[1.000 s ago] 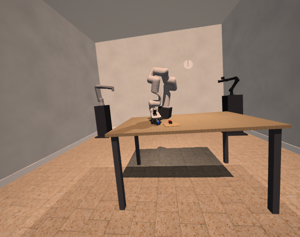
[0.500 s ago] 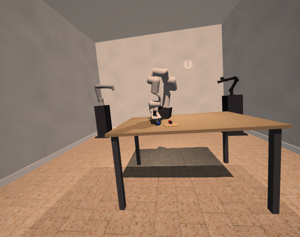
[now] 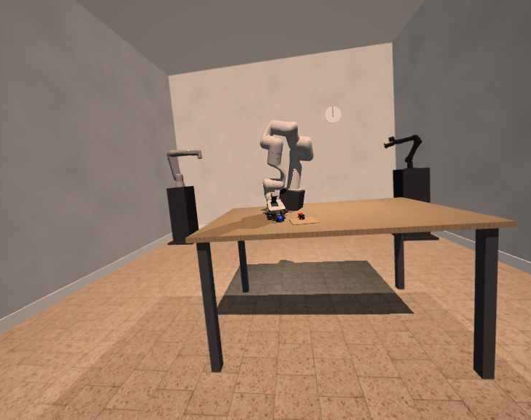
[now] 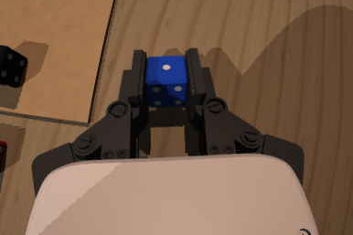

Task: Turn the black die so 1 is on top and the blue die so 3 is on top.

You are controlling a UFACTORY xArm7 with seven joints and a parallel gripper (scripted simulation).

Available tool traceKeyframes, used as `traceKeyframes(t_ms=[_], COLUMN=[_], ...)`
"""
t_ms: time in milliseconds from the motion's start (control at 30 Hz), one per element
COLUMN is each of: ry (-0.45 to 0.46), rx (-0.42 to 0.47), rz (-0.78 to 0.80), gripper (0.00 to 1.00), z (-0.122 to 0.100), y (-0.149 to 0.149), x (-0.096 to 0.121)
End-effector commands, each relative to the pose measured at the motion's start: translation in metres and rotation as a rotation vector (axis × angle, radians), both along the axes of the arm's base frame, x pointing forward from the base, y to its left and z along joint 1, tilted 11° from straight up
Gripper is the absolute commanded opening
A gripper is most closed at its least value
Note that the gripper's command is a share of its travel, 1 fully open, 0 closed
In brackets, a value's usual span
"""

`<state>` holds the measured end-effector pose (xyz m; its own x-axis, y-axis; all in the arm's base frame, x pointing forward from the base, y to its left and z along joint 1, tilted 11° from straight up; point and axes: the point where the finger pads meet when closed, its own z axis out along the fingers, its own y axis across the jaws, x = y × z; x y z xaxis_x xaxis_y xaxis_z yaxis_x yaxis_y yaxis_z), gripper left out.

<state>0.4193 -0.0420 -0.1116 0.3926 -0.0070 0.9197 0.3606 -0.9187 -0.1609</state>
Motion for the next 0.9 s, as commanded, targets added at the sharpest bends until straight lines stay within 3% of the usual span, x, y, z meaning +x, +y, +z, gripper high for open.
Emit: traceKeyframes(t_ms=[0, 667, 867], ry=[-0.002, -0.002, -0.002], rx=[-0.001, -0.001, -0.001], rz=[-0.001, -0.001, -0.001], gripper=[0.21, 0.21, 0.29], z=[0.0007, 0.0007, 0.0007], y=[-0.0009, -0.0009, -0.0009], x=[0.0007, 0.0007, 0.0007])
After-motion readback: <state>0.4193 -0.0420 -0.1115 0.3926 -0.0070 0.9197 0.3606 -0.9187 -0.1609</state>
